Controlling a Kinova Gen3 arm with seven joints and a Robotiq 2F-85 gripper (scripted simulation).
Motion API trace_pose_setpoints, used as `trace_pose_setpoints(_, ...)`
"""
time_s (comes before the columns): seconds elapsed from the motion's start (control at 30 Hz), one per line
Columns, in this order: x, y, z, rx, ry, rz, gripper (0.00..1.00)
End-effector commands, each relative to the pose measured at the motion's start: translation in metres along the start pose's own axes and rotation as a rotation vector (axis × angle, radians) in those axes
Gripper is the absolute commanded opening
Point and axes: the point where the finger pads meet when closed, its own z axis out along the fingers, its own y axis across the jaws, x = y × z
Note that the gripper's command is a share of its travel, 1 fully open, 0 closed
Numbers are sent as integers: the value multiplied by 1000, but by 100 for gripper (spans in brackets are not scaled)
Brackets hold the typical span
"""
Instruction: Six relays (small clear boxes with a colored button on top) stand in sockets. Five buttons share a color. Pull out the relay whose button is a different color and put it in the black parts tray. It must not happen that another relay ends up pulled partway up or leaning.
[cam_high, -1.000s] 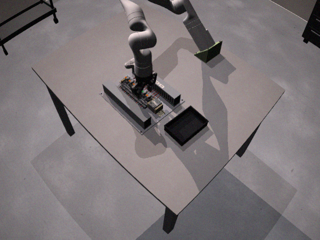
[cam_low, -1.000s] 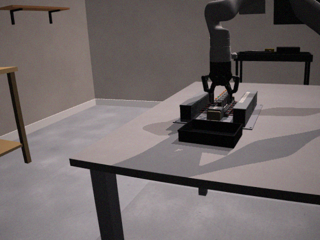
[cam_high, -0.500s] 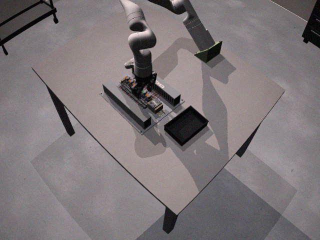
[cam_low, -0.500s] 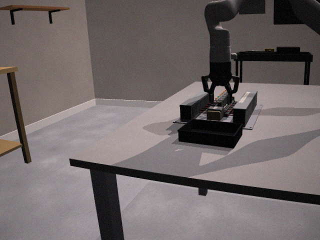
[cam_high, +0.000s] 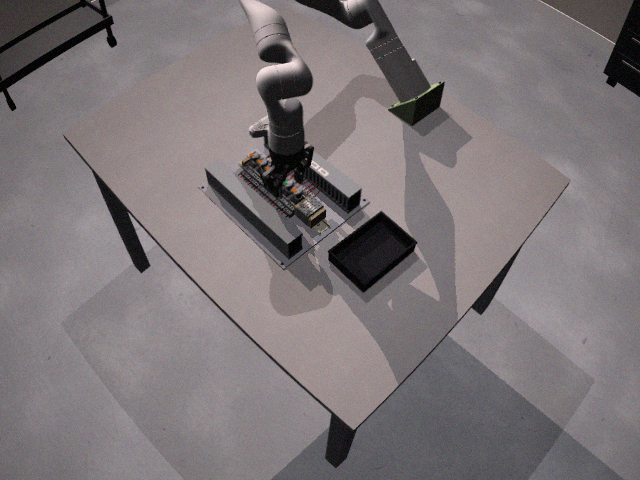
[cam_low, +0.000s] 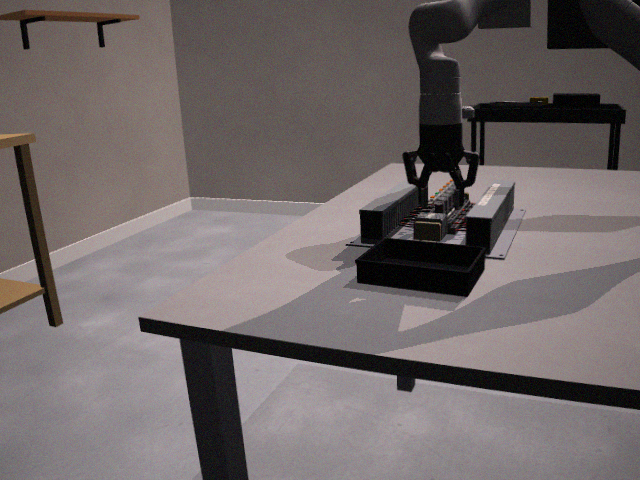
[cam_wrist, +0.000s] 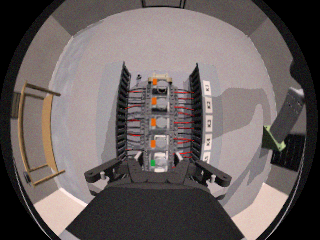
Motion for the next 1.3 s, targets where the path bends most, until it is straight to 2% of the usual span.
trace_pose_setpoints(0.0, 0, -2, 2, 5, 0, 0, 61)
trace_pose_setpoints(0.27, 0, -2, 2, 5, 0, 0, 61)
trace_pose_setpoints(0.3, 0, -2, 2, 5, 0, 0, 0)
trace_pose_setpoints(1.27, 0, -2, 2, 5, 0, 0, 0)
